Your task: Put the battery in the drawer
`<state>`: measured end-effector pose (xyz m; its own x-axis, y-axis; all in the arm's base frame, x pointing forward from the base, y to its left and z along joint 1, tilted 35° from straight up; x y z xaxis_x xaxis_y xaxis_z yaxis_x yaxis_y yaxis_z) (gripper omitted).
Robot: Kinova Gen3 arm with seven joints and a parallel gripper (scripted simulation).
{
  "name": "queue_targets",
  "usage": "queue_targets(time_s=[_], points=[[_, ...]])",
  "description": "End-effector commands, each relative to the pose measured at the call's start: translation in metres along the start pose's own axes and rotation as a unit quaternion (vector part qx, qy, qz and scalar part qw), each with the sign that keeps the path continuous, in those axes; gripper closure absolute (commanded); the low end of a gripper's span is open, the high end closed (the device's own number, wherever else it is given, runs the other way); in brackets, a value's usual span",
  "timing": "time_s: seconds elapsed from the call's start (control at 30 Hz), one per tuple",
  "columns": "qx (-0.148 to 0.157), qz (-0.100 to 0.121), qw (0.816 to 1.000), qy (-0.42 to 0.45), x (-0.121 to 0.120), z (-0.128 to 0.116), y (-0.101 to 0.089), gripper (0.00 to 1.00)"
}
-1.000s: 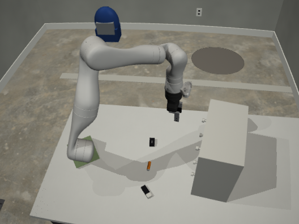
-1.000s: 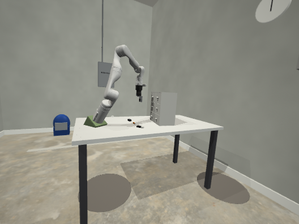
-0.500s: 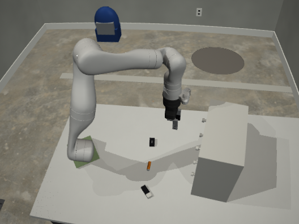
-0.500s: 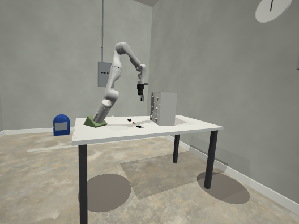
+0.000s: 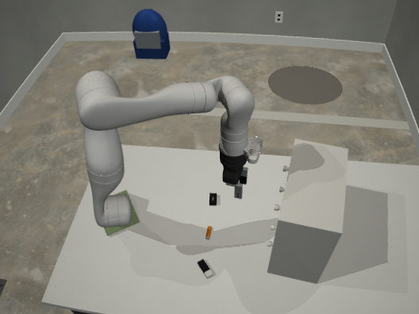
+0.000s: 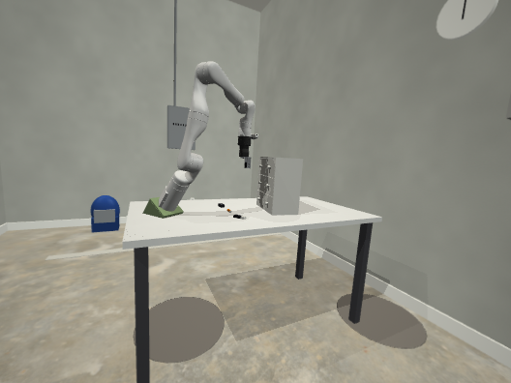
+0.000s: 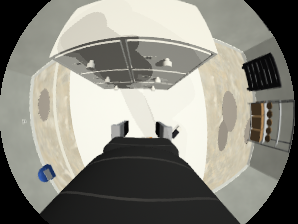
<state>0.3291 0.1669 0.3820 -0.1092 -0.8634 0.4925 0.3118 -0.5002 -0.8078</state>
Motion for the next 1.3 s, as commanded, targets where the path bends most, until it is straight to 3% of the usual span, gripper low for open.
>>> queue_targets(time_s=[0.0,0.67,1.27], points=[[0.004,0.011,1.000,-0.007,-0.0007,-0.0033,-0.0067,0.00],[0.009,0.010,1.000,-0.007,-0.0003,-0.0031,-0.0055,0.00],[0.042,0.005,0.999,-0.007,-0.0002,-0.0017,0.0024,0.00]])
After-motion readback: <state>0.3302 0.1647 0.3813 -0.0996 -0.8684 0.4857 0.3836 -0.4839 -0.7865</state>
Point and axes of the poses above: the point where the finger pads meet when closed, its own y axis out along the fingers, its own x axis across the jaws, z = x × y, the point moved 6 cm from there along -y, back along the fingers, and after that the axes turned 10 degrees about -y, right-handed, at the moved point
